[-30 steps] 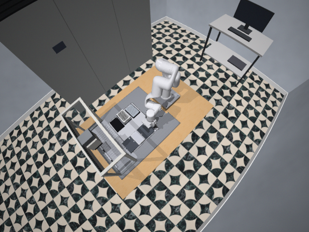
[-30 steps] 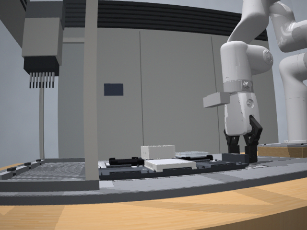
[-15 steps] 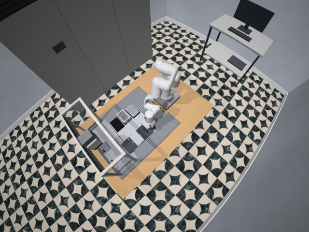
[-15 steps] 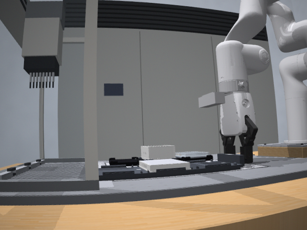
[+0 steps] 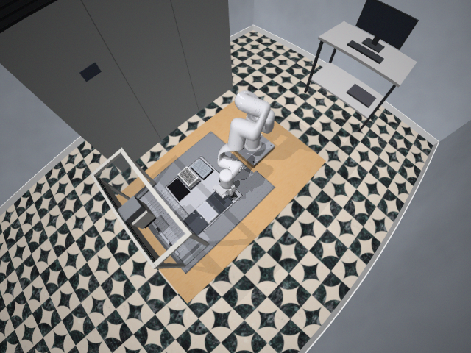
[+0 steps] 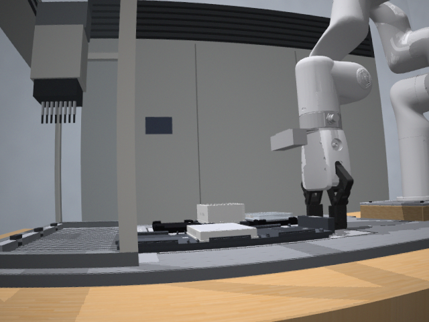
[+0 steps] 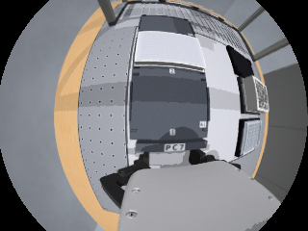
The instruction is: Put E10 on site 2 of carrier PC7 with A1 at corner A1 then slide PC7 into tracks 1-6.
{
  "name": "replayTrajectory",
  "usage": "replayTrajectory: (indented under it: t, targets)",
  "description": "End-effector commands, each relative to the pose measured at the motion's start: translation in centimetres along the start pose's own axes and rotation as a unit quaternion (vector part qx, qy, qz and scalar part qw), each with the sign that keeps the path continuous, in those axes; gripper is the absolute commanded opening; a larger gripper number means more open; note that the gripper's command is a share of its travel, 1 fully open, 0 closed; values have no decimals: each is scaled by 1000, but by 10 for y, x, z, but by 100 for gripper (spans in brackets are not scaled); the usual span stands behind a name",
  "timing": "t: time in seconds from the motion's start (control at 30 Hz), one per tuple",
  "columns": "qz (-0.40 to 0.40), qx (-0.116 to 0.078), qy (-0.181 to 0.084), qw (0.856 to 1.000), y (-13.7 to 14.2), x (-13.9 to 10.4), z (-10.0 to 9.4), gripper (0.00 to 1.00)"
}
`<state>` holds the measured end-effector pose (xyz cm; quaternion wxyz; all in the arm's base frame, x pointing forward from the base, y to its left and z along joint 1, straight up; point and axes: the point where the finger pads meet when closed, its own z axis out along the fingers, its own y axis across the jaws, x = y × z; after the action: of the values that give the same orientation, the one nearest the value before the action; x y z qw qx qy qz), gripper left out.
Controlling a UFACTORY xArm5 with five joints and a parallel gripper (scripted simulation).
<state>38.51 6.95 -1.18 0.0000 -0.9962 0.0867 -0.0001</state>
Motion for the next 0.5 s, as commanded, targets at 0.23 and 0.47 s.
replayTrajectory:
  t: [0.23, 0.47]
  targets:
    - [0, 1, 2, 1000, 0, 12, -1, 81]
    - [0, 1, 2, 1000, 0, 17, -1, 81]
